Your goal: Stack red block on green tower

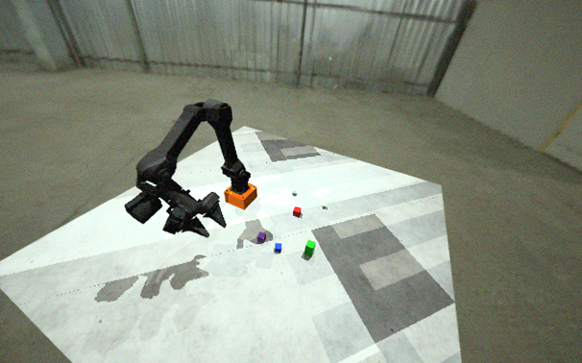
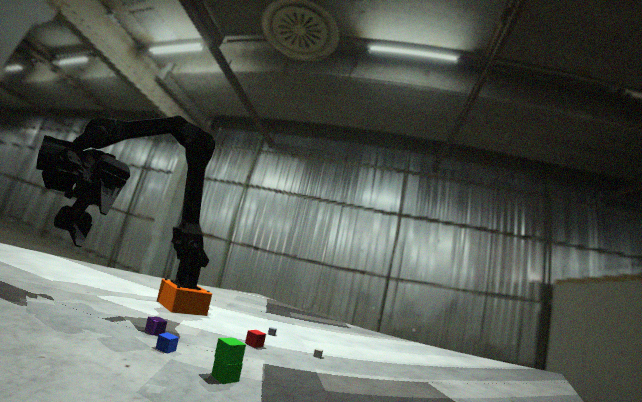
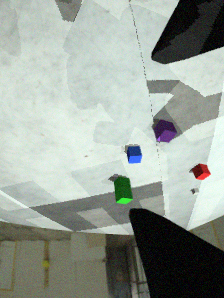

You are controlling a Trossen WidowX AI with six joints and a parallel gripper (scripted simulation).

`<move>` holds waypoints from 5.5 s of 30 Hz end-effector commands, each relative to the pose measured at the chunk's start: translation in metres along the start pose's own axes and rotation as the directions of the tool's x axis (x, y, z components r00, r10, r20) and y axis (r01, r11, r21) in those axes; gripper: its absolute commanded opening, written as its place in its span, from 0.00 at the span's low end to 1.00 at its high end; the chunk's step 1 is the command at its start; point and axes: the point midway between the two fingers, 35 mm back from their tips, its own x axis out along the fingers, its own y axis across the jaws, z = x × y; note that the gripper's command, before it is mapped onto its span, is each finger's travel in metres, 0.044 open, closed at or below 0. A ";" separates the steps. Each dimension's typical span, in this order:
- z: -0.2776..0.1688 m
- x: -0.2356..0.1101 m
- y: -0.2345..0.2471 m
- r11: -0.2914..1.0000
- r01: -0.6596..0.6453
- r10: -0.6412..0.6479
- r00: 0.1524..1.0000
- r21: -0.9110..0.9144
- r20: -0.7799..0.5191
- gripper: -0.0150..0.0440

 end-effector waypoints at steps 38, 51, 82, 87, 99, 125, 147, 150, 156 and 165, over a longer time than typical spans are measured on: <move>-0.139 0.151 0.103 0.686 0.176 -0.526 0.790 -0.706 -0.314 1.00; -0.198 0.173 0.118 0.489 0.139 -0.639 0.730 -0.861 -0.245 1.00; -0.290 0.208 0.102 0.085 0.016 -0.709 0.703 -0.996 -0.049 1.00; -0.291 0.210 0.098 0.085 0.016 -0.709 0.703 -0.996 -0.049 1.00; -0.292 0.222 0.088 0.085 0.016 -0.709 0.703 -0.996 -0.049 1.00; -0.293 0.236 0.072 0.085 0.016 -0.710 0.703 -0.996 -0.049 1.00; -0.293 0.236 0.072 0.085 0.016 -0.710 0.703 -0.996 -0.049 0.42; -0.293 0.236 0.072 0.085 0.016 -0.710 0.703 -0.996 -0.049 0.39; -0.293 0.227 0.082 0.085 0.016 -0.709 0.703 -0.996 -0.049 0.25; -0.291 0.193 0.116 0.085 0.016 -0.709 0.703 -0.996 -0.049 0.25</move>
